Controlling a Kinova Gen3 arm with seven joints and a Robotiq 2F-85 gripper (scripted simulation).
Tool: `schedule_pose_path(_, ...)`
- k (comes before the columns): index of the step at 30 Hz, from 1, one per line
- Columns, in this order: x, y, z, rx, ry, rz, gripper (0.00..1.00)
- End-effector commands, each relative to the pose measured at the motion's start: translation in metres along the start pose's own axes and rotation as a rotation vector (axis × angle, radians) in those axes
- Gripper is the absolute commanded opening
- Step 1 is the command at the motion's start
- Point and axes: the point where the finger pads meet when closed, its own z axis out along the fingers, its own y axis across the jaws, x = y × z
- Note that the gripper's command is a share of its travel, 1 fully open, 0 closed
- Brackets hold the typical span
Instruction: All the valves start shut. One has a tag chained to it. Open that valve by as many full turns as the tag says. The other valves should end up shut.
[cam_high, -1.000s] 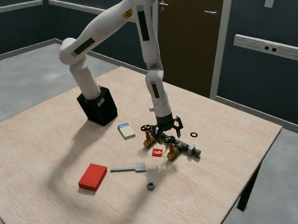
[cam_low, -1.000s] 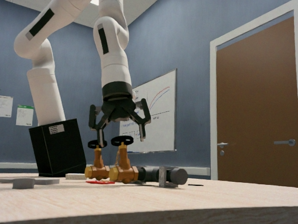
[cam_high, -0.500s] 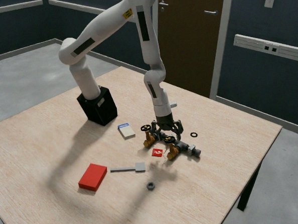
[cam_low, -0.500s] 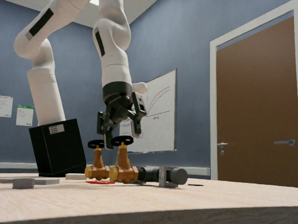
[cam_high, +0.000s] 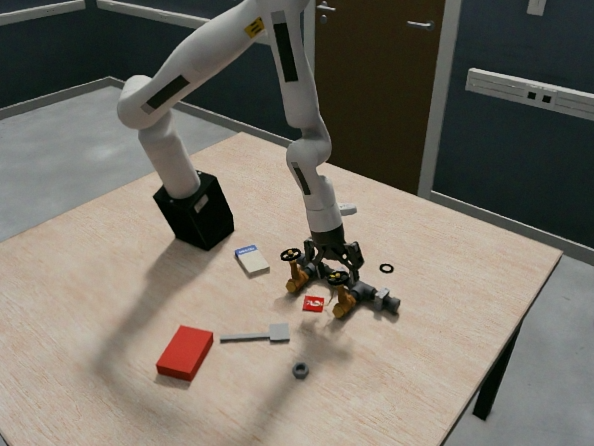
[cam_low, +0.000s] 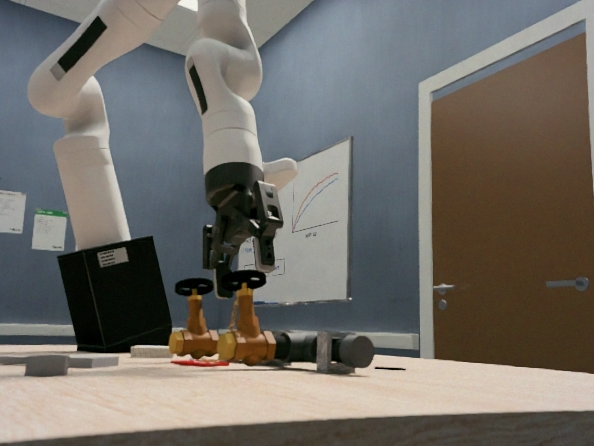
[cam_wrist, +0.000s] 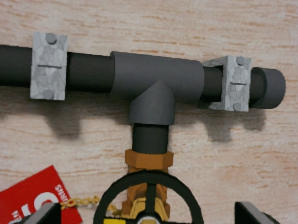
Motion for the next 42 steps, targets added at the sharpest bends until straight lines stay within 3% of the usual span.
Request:
schedule_pose_path(1,0.0002,0.0008,-0.0005,-0.002,0.001,0.002,1.00)
schedule_pose_path(2,0.0002,0.0008,-0.0005,-0.002,0.001,0.002,0.59)
schedule_pose_path(30,0.0002,0.0008,-0.0005,-0.002,0.001,-0.002,0.59)
schedule_pose_path(42,0.0002,0.0008,-0.0005,-0.002,0.001,-0.114,0.59)
